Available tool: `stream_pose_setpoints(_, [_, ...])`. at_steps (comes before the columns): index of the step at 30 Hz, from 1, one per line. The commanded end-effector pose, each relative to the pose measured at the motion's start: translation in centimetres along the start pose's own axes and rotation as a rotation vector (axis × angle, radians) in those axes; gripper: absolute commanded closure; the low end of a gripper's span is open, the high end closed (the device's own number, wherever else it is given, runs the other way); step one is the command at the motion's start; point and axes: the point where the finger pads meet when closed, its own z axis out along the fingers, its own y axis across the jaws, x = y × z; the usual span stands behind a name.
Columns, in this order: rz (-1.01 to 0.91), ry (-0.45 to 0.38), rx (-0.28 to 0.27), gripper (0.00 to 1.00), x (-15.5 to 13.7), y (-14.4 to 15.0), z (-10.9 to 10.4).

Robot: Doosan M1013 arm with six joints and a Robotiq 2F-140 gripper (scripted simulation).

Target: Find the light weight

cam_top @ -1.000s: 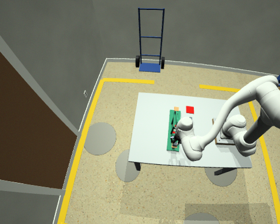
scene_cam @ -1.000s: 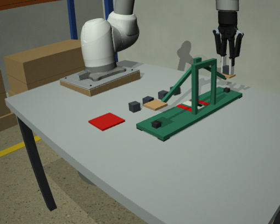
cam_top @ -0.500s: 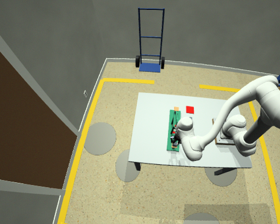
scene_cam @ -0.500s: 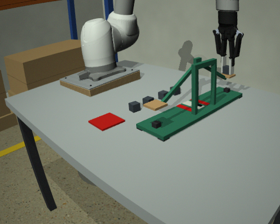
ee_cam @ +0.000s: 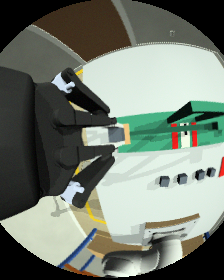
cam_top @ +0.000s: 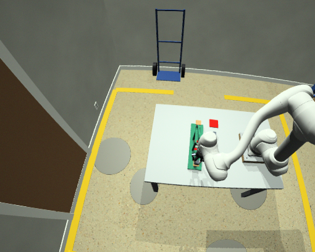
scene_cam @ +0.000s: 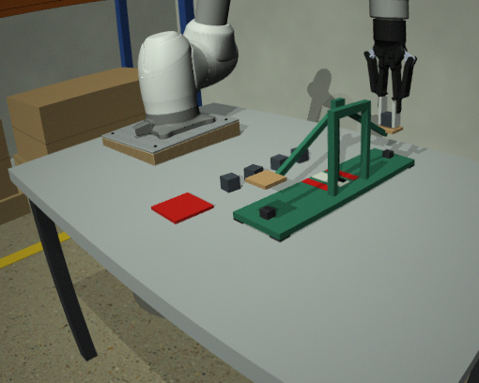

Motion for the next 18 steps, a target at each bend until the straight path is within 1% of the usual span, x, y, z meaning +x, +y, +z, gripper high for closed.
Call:
stream_pose_setpoints(1, [0.0, 0.0, 0.0, 0.76, 0.0, 0.0, -0.01])
stream_pose_setpoints(18, [0.0, 0.0, 0.0, 0.76, 0.0, 0.0, 0.18])
